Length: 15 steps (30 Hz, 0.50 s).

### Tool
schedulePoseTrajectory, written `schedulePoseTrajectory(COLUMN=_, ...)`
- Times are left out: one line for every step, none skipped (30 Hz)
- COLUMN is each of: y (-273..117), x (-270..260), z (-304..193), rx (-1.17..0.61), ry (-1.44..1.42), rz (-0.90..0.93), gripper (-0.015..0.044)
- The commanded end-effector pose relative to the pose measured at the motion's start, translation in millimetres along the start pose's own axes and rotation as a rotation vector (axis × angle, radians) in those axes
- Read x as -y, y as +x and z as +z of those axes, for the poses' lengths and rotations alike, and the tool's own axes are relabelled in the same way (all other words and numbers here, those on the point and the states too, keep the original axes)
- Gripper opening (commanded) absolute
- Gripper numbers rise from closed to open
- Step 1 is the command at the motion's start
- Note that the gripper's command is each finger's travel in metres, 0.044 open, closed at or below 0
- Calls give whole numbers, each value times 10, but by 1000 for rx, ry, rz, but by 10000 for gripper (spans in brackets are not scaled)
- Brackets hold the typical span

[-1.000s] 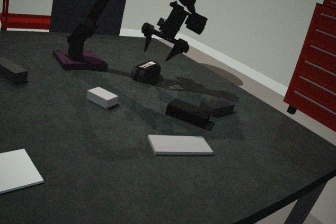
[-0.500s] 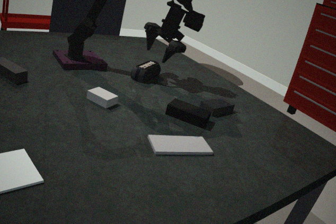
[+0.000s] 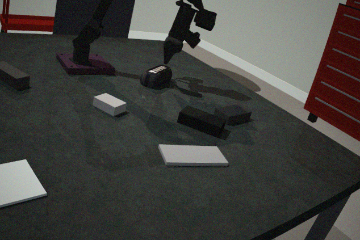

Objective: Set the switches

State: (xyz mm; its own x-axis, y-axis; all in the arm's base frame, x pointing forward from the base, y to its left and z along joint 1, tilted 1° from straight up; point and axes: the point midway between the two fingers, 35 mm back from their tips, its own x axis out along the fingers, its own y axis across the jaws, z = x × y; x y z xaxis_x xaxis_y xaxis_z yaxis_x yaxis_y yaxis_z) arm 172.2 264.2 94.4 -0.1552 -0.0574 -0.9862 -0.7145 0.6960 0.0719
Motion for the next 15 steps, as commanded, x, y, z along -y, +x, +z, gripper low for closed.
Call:
schedulePoseTrajectory(y=-31, x=-54, z=-55, rx=88, ry=801, rz=2, gripper=440)
schedulePoseTrajectory(y=-30, x=-60, z=-57, rx=93, ry=859, rz=6, gripper=440)
schedulePoseTrajectory(y=-29, x=-66, z=-58, rx=98, ry=917, rz=9, gripper=440)
schedulePoseTrajectory(y=-29, x=-71, z=-60, rx=102, ry=976, rz=13, gripper=440)
schedulePoseTrajectory(y=-28, x=-77, z=-62, rx=106, ry=1034, rz=18, gripper=440)
schedulePoseTrajectory(y=-28, x=-82, z=-63, rx=111, ry=1093, rz=22, gripper=440)
schedulePoseTrajectory(y=-27, x=-88, z=-65, rx=115, ry=1153, rz=27, gripper=440)
schedulePoseTrajectory(y=-27, x=-95, z=-67, rx=120, ry=1211, rz=33, gripper=440)
schedulePoseTrajectory(y=-26, x=-100, z=-69, rx=124, ry=1269, rz=39, gripper=440)
schedulePoseTrajectory(y=-25, x=-106, z=-70, rx=128, ry=1327, rz=45, gripper=440)
schedulePoseTrajectory(y=-25, x=-111, z=-72, rx=131, ry=1387, rz=52, gripper=440)
schedulePoseTrajectory(y=-25, x=-117, z=-74, rx=135, ry=1445, rz=58, gripper=440)
schedulePoseTrajectory(y=-24, x=-122, z=-76, rx=138, ry=1504, rz=65, gripper=440)
schedulePoseTrajectory(y=-24, x=-127, z=-77, rx=141, ry=1563, rz=72, gripper=440)
schedulePoseTrajectory(y=-24, x=-132, z=-79, rx=144, ry=1622, rz=80, gripper=440)
